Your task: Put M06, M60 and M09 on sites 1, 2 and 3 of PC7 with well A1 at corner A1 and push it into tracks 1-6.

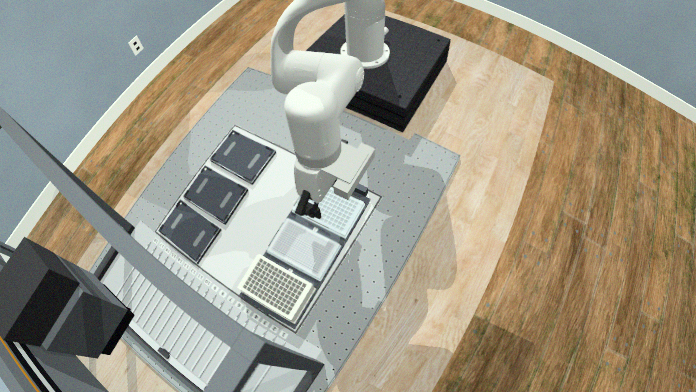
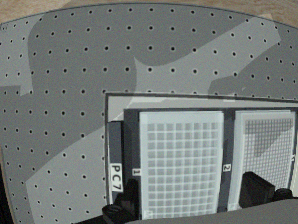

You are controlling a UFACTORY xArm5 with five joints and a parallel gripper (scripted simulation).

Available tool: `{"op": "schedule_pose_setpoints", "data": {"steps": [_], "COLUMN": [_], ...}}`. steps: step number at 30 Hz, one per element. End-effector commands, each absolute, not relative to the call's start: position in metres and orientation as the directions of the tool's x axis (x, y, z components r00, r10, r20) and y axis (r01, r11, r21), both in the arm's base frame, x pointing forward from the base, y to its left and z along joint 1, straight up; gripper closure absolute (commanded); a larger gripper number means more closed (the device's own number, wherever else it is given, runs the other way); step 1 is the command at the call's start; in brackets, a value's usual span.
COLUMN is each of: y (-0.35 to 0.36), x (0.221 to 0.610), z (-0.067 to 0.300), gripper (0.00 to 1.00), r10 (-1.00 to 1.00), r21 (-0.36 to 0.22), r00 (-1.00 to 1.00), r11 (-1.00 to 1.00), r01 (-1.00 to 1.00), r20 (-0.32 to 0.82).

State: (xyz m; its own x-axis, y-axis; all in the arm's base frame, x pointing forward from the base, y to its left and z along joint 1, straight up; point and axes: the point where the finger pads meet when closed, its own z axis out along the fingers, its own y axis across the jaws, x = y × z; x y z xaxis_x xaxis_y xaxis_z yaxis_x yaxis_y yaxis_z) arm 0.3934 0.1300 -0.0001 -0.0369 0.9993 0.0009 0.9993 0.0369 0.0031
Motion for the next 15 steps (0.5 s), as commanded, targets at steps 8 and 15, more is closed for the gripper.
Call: {"op": "schedule_pose_setpoints", "data": {"steps": [8, 15], "y": [0.130, 0.130], "x": [0.394, 0.394], "z": [0.018, 0.028], "gripper": [0.00, 0.00], "r10": [0.999, 0.999], "r21": [0.004, 0.004], "r00": [-0.037, -0.037], "r11": [0.037, 0.037], "r01": [0.999, 0.999], "r20": [0.007, 0.007]}}
